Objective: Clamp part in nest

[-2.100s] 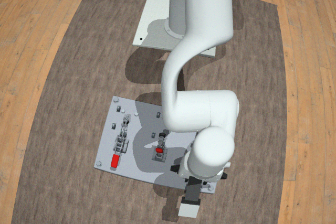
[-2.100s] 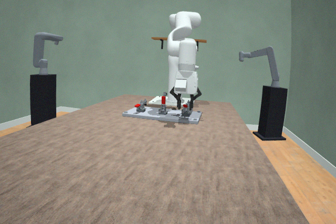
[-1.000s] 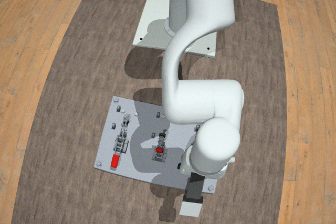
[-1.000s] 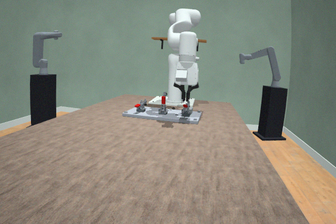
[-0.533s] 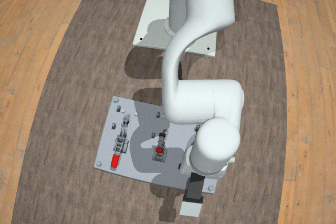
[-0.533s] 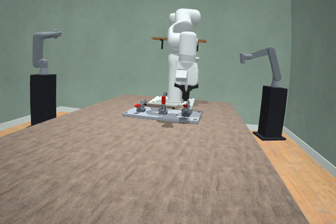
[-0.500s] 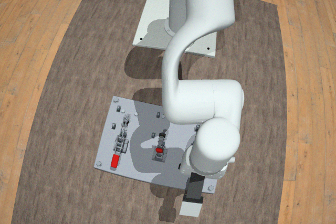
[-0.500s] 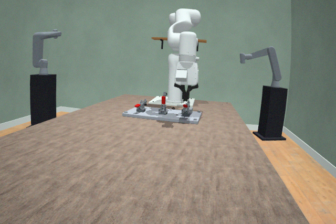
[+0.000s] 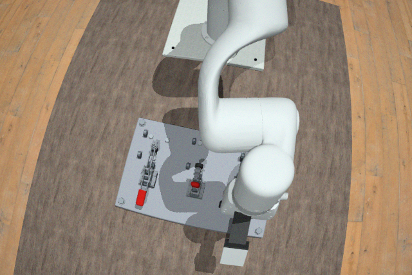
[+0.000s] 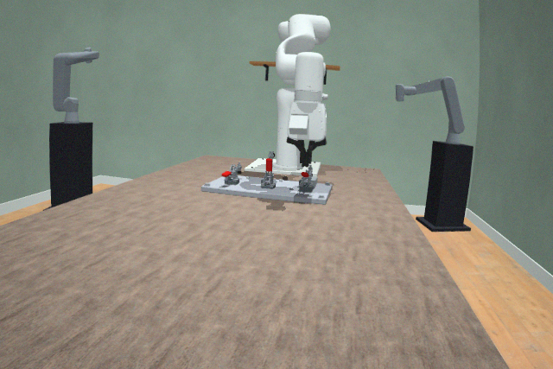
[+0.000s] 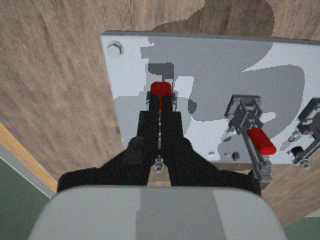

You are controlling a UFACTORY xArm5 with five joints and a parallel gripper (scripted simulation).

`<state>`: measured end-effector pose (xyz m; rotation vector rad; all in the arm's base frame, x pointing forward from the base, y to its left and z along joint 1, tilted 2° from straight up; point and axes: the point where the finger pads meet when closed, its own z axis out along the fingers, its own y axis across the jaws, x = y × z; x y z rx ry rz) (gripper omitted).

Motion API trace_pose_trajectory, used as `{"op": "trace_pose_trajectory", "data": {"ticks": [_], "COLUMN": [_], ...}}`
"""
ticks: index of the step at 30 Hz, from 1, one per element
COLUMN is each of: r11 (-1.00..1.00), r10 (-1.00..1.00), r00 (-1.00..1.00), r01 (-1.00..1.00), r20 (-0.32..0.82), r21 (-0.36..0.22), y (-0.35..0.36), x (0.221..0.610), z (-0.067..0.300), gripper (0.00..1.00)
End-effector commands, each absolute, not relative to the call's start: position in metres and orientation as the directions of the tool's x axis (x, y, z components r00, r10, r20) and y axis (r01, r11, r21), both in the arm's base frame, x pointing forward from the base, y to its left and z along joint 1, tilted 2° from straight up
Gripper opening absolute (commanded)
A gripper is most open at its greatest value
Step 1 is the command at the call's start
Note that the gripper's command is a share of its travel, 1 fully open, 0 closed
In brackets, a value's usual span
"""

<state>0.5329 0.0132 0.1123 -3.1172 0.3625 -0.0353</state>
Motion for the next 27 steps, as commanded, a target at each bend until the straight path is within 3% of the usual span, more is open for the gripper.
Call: {"op": "trace_pose_trajectory", "data": {"ticks": [1,27], "r11": [-0.973,-0.973], "r10": [-0.229,-0.229], "r00": [0.973,0.973], "r01": [-0.229,-0.229], "r20": [0.026,0.026], "r21": [-0.007,-0.007], "y": [0.0133,0.0141], "x": [0.5339,0.5307], "z": [0.1141,0.1140], "gripper": [0.00,0.00]}}
